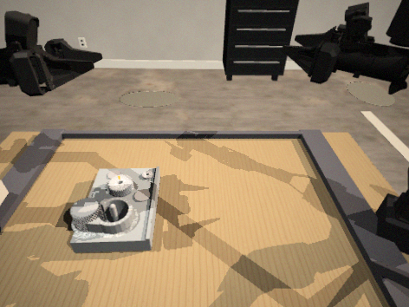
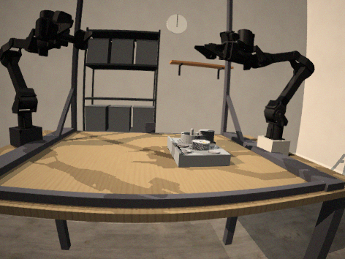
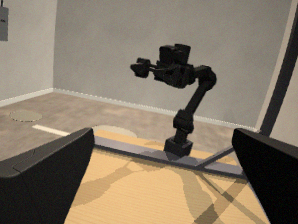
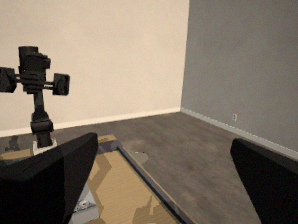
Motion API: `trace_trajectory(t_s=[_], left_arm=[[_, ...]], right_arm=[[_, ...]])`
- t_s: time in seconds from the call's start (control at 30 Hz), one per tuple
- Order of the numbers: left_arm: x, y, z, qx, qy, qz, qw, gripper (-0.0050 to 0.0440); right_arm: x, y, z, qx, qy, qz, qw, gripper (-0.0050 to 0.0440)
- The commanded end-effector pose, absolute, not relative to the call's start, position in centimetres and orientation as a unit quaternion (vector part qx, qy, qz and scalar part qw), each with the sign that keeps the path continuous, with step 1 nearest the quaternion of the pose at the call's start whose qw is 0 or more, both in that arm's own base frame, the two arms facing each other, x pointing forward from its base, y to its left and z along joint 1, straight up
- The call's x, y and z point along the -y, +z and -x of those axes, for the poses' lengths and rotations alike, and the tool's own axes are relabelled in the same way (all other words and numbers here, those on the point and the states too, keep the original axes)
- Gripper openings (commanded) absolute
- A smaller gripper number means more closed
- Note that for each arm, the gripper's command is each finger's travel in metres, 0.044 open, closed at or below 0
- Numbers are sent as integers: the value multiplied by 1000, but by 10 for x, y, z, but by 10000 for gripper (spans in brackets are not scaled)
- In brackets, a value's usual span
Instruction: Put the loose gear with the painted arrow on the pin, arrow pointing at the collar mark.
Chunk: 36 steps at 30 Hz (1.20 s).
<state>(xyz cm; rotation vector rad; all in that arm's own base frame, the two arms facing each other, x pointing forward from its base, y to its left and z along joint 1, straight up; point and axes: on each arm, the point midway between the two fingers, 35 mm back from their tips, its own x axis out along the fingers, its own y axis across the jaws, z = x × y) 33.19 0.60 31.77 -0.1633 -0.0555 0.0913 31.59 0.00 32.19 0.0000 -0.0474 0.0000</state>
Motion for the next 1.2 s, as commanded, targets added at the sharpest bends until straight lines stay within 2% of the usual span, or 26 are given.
trace_trajectory(t_s=[0.0, 0.63, 0.67, 1.17], left_arm=[[-1, 323, -316, 26, 3, 3, 1000, 400], [-1, 329, -313, 34, 2, 2, 999, 400], [-1, 329, -313, 34, 2, 3, 999, 375], [0, 331, -314, 36, 1, 3, 999, 375]], right_arm=[[0, 331, -314, 34, 0, 0, 999, 400], [0, 331, -314, 35, 0, 0, 999, 400], [0, 331, -314, 35, 0, 0, 999, 400], [0, 331, -314, 35, 0, 0, 999, 400]])
